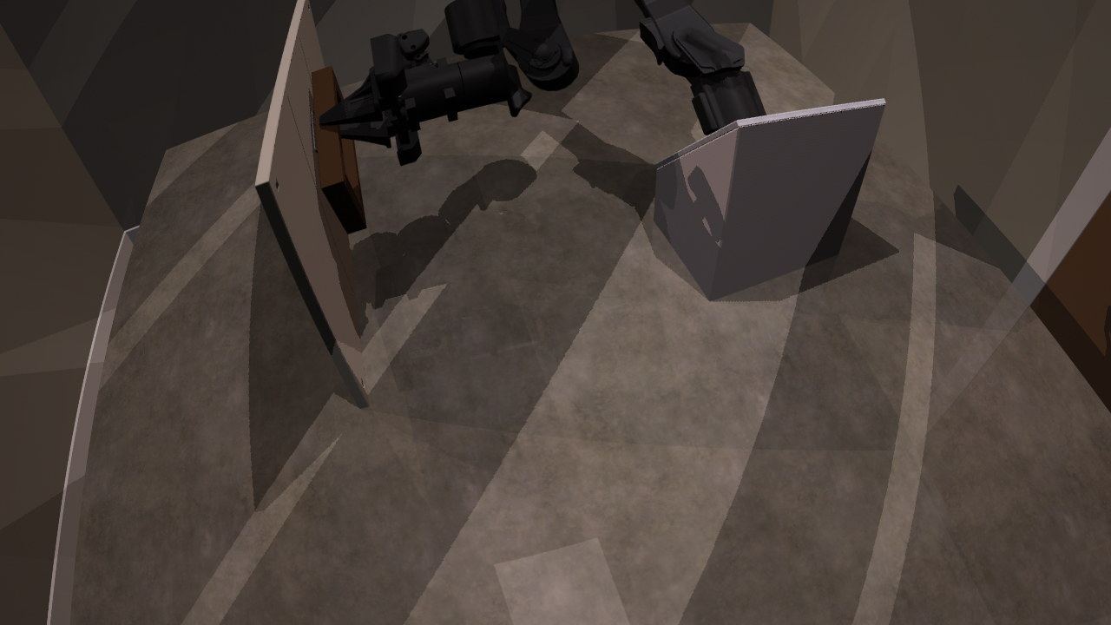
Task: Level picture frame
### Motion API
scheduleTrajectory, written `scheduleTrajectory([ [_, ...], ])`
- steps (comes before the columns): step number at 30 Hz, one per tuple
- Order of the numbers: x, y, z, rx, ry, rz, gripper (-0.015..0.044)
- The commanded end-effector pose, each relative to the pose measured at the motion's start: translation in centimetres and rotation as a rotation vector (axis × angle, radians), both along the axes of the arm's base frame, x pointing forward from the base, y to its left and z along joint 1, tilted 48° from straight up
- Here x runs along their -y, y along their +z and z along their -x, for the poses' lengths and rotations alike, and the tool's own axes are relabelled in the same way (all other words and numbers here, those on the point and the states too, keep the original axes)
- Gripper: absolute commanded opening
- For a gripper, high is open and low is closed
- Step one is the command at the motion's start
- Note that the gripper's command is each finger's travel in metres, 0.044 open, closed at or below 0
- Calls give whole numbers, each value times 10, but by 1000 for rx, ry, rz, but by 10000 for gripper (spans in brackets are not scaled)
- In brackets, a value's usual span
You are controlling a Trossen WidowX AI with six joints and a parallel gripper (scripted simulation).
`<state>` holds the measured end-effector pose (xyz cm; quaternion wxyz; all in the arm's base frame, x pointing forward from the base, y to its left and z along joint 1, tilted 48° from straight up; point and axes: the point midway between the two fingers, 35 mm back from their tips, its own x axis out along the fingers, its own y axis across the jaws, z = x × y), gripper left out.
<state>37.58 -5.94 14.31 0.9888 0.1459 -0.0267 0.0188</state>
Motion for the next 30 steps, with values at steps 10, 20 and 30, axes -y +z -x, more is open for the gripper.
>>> scheduleTrajectory([
  [10, -3, 5, 0, 9, 14, 1, 0],
  [20, -2, 8, 0, 9, 14, 1, 0],
  [30, 0, 7, 0, 9, 14, 1, 0],
])
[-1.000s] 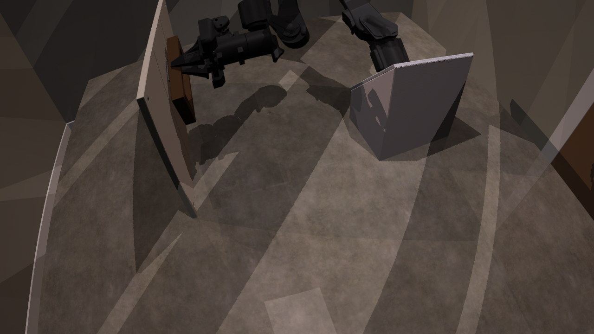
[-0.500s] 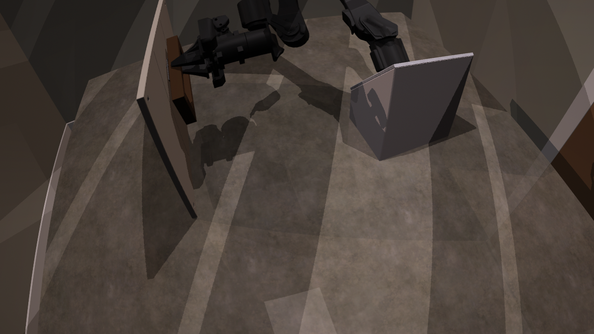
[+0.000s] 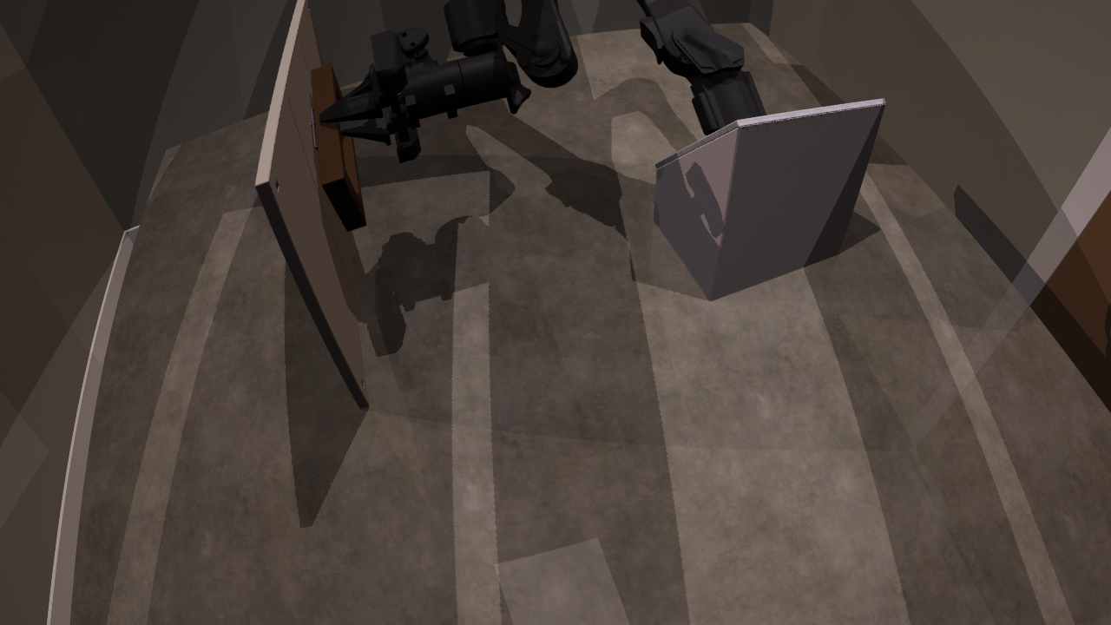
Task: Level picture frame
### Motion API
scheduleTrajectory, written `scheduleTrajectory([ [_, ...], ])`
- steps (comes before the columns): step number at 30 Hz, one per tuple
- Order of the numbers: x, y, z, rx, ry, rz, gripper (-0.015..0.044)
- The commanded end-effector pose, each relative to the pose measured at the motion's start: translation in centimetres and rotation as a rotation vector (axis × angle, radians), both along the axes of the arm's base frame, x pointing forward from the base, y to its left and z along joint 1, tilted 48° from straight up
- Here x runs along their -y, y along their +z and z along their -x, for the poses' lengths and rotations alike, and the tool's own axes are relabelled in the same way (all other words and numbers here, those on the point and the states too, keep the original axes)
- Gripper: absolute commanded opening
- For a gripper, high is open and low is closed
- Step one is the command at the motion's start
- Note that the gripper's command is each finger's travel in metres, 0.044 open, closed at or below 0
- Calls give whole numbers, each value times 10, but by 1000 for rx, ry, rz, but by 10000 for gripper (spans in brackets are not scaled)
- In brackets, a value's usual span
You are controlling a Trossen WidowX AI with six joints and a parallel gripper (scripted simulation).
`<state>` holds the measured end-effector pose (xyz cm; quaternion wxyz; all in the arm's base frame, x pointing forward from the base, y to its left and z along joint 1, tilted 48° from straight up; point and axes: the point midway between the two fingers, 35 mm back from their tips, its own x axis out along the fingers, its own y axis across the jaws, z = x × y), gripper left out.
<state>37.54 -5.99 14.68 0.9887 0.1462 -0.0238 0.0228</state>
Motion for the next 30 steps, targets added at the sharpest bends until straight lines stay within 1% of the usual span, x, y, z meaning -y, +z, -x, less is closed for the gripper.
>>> scheduleTrajectory([
  [1, 0, 4, -1, 14, 5, 2, 0],
  [30, -2, 8, 0, 14, 5, 1, 0],
])
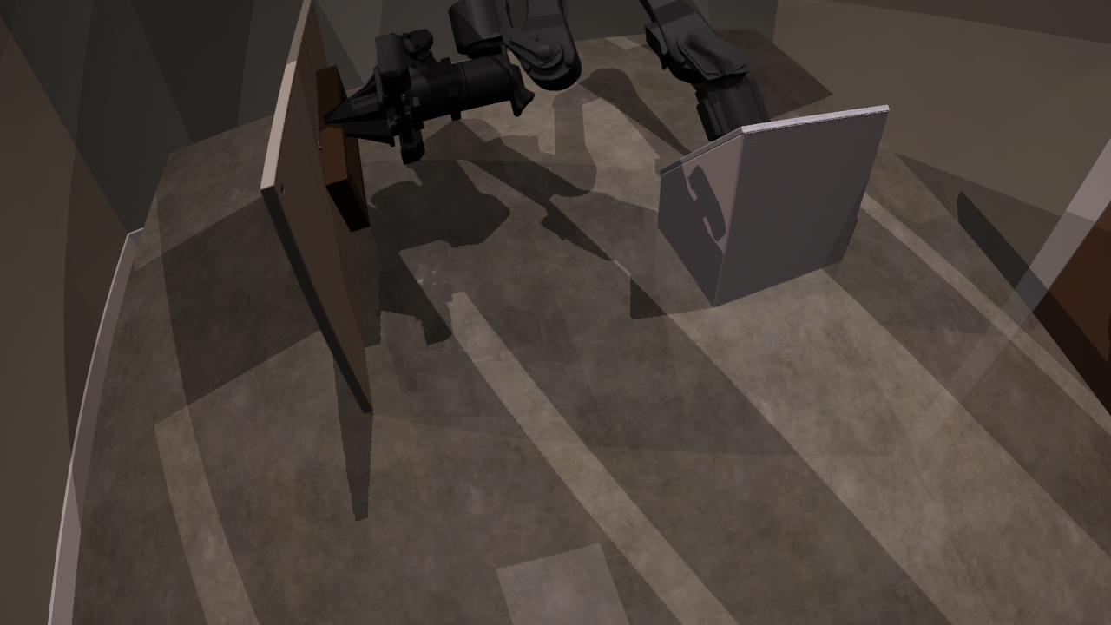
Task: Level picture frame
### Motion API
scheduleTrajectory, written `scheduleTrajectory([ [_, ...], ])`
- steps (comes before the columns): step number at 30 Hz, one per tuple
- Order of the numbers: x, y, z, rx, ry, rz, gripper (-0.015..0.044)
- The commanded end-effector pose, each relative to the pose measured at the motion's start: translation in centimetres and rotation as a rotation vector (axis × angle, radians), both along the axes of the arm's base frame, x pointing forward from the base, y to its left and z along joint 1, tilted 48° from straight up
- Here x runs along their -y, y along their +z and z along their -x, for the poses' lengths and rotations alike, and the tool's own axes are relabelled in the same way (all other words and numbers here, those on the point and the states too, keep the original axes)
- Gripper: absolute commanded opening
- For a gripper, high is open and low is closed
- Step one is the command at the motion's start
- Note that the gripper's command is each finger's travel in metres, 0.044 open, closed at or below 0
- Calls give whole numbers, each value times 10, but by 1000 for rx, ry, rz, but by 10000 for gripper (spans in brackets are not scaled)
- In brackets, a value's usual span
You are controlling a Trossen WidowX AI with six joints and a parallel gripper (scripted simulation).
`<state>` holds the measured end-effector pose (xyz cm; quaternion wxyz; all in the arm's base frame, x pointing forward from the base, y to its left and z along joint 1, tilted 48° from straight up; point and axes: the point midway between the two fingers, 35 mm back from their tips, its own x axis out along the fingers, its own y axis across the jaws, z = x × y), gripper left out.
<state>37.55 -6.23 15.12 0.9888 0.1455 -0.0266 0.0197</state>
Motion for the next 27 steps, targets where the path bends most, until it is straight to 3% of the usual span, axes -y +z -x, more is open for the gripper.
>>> scheduleTrajectory([
  [1, -5, 3, 0, 9, 12, 0, 0],
  [27, -4, 1, 0, 9, 12, 0, 0],
])
